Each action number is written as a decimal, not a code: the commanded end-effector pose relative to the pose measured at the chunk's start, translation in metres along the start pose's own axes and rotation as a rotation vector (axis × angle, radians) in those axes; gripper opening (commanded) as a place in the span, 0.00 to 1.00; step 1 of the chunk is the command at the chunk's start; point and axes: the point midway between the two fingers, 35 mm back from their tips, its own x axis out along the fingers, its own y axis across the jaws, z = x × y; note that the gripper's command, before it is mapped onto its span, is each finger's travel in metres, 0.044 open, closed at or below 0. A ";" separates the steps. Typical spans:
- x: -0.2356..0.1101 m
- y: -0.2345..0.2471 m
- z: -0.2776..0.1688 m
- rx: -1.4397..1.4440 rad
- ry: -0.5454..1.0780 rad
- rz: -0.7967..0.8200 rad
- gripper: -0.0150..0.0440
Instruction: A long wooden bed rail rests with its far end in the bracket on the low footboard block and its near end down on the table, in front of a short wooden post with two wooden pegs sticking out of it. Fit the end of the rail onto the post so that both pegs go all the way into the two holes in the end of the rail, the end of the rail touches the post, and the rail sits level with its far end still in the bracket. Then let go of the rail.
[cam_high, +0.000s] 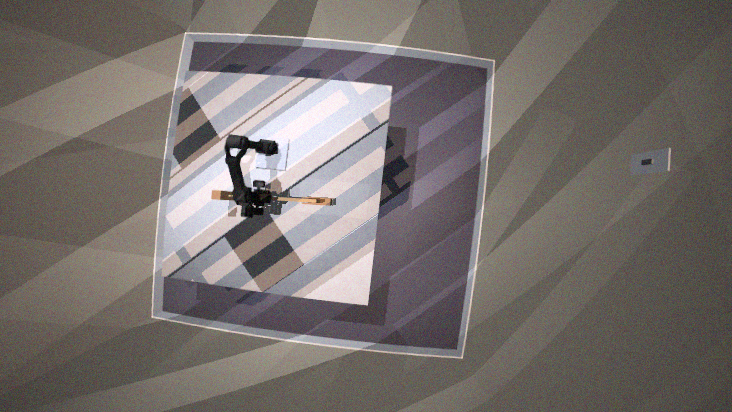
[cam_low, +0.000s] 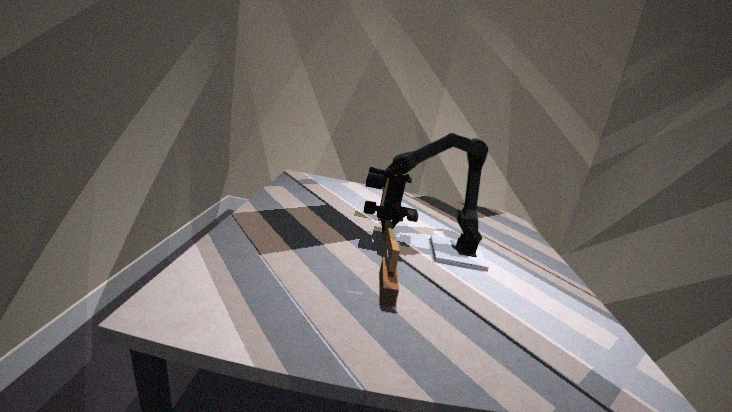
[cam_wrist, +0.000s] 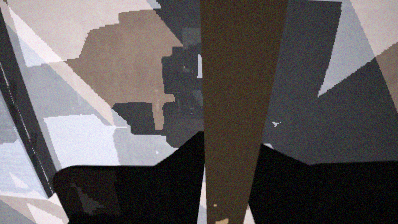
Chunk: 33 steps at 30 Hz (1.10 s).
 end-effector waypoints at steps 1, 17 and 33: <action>0.001 0.000 0.001 -0.003 -0.005 0.001 0.30; 0.000 0.000 0.000 -0.003 -0.005 0.001 0.25; -0.008 -0.001 0.000 -0.003 -0.005 0.001 0.25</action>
